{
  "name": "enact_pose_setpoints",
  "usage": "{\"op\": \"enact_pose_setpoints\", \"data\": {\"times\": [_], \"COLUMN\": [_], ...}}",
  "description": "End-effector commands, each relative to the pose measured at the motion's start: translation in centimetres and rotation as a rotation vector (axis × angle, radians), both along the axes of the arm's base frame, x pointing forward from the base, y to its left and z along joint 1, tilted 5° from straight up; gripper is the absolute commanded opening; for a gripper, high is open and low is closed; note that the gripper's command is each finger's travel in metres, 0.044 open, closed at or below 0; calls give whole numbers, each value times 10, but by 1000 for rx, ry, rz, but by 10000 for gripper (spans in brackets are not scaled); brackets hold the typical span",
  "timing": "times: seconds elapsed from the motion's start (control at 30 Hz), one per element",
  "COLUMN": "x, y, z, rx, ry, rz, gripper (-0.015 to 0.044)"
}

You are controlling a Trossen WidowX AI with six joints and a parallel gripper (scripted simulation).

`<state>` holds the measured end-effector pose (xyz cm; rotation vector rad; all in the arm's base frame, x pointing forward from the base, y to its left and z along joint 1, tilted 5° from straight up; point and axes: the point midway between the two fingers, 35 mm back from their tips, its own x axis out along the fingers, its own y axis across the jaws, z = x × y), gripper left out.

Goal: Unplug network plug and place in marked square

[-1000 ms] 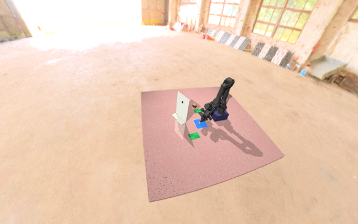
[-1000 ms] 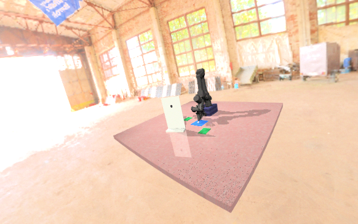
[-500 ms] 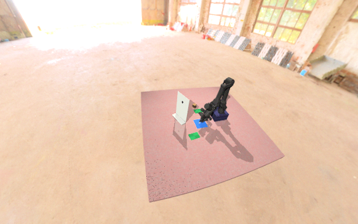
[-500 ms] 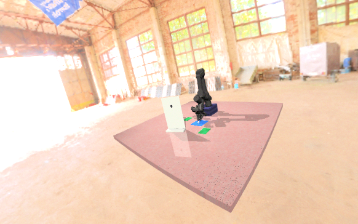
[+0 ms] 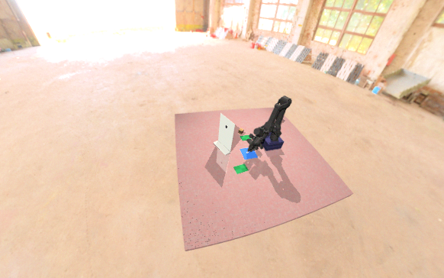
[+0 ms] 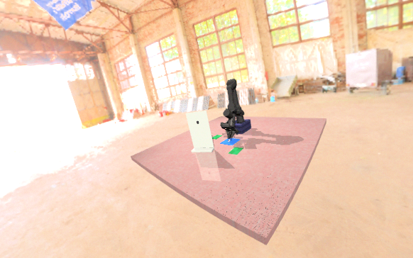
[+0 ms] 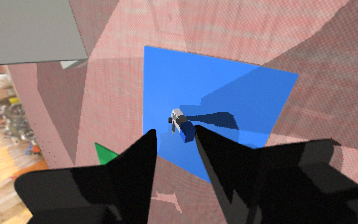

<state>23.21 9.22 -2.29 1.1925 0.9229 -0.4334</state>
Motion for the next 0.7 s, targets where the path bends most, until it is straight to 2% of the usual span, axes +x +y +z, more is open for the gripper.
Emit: {"op": "enact_pose_setpoints", "data": {"times": [0.0, 0.67], "x": [-1, -8], "y": [0, -2], "z": [3, 11], "rx": [2, 1], "ry": [-3, -1], "rz": [-3, -2], "gripper": [156, 156]}}
